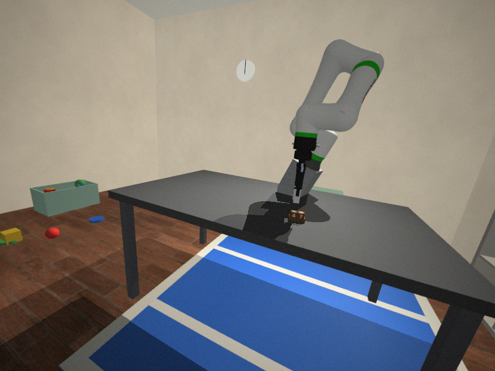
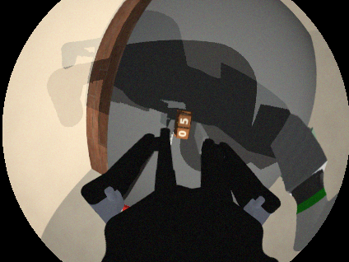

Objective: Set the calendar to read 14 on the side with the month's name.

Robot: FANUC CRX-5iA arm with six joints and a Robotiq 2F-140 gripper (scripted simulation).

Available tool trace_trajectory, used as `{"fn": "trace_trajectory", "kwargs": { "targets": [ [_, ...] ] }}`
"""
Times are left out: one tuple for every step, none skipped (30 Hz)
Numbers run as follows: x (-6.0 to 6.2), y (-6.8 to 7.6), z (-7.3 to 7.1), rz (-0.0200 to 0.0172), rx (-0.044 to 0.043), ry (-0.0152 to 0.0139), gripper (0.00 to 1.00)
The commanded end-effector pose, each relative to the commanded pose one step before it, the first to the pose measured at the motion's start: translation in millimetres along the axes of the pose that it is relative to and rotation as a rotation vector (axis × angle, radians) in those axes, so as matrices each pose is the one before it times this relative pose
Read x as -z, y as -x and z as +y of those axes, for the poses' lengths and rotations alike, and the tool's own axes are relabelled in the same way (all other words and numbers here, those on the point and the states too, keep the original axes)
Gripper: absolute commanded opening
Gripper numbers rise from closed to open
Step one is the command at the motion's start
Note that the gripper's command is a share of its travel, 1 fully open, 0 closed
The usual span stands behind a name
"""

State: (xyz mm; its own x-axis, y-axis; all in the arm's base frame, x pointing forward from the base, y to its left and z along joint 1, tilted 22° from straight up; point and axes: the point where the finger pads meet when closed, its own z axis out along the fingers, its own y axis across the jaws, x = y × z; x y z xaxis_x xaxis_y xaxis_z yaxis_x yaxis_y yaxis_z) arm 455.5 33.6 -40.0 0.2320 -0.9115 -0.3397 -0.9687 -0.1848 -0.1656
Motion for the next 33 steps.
{"fn": "trace_trajectory", "kwargs": {
  "targets": [
    [-3.00, -0.09, -0.19, 0.00024, -0.00003, -0.00036, 0.28],
    [-1.42, 0.02, 0.00, 0.00001, 0.00000, 0.00000, 0.28],
    [-1.46, 0.03, -0.01, -0.00001, 0.00000, 0.00000, 0.28],
    [-1.51, 0.02, -0.01, 0.00000, 0.00000, 0.00000, 0.28],
    [-1.55, 0.02, 0.00, 0.00001, 0.00000, 0.00000, 0.28],
    [-1.57, 0.03, -0.02, -0.00001, 0.00000, 0.00000, 0.28],
    [-1.59, 0.03, -0.01, 0.00000, 0.00000, 0.00000, 0.28],
    [-1.61, 0.03, 0.00, 0.00001, 0.00000, 0.00000, 0.28],
    [-1.61, 0.03, -0.02, -0.00001, 0.00000, 0.00000, 0.28],
    [-1.62, 0.03, -0.01, 0.00000, 0.00000, 0.00000, 0.28],
    [0.00, 0.00, 0.00, 0.00000, 0.00000, 0.00000, 0.28],
    [0.00, 0.00, 0.00, 0.00000, 0.00000, 0.00000, 0.28],
    [-1.61, 0.03, 0.00, 0.00001, 0.00000, 0.00000, 0.28],
    [-1.59, 0.03, -0.02, -0.00001, 0.00000, 0.00000, 0.28],
    [-1.58, 0.03, -0.01, 0.00000, 0.00000, 0.00000, 0.28],
    [-1.55, 0.02, 0.00, 0.00001, 0.00000, 0.00000, 0.28],
    [-1.51, 0.03, -0.01, -0.00001, 0.00000, 0.00000, 0.28],
    [-1.47, 0.02, -0.01, 0.00000, 0.00000, 0.00000, 0.28],
    [-1.43, 0.02, 0.00, 0.00001, 0.00000, 0.00000, 0.28],
    [-1.37, 0.02, -0.01, -0.00001, 0.00000, 0.00000, 0.28],
    [-1.32, 0.02, -0.01, 0.00000, 0.00000, 0.00000, 0.28],
    [-1.26, 0.02, 0.00, 0.00000, 0.00000, 0.00000, 0.28],
    [-1.20, 0.02, 0.00, 0.00000, 0.00000, 0.00000, 0.28],
    [-1.12, 0.02, -0.01, -0.00001, 0.00000, 0.00000, 0.28],
    [-1.05, 0.02, -0.01, 0.00000, 0.00000, 0.00000, 0.28],
    [-0.98, 0.02, 0.00, 0.00000, 0.00000, 0.00000, 0.28],
    [-0.91, 0.01, 0.00, 0.00001, 0.00000, 0.00000, 0.28],
    [0.00, 0.00, 0.00, 0.00000, 0.00000, 0.00000, 0.28],
    [0.00, 0.00, 0.00, 0.00000, 0.00000, 0.00000, 0.28],
    [-0.82, 0.01, -0.01, 0.00000, 0.00000, 0.00000, 0.28],
    [-0.74, 0.01, -0.01, 0.00000, 0.00000, 0.00000, 0.28],
    [-0.66, 0.01, -0.01, 0.00000, 0.00000, 0.00000, 0.28],
    [-0.59, 0.01, 0.00, 0.00000, 0.00000, 0.00000, 0.28]
  ]
}}
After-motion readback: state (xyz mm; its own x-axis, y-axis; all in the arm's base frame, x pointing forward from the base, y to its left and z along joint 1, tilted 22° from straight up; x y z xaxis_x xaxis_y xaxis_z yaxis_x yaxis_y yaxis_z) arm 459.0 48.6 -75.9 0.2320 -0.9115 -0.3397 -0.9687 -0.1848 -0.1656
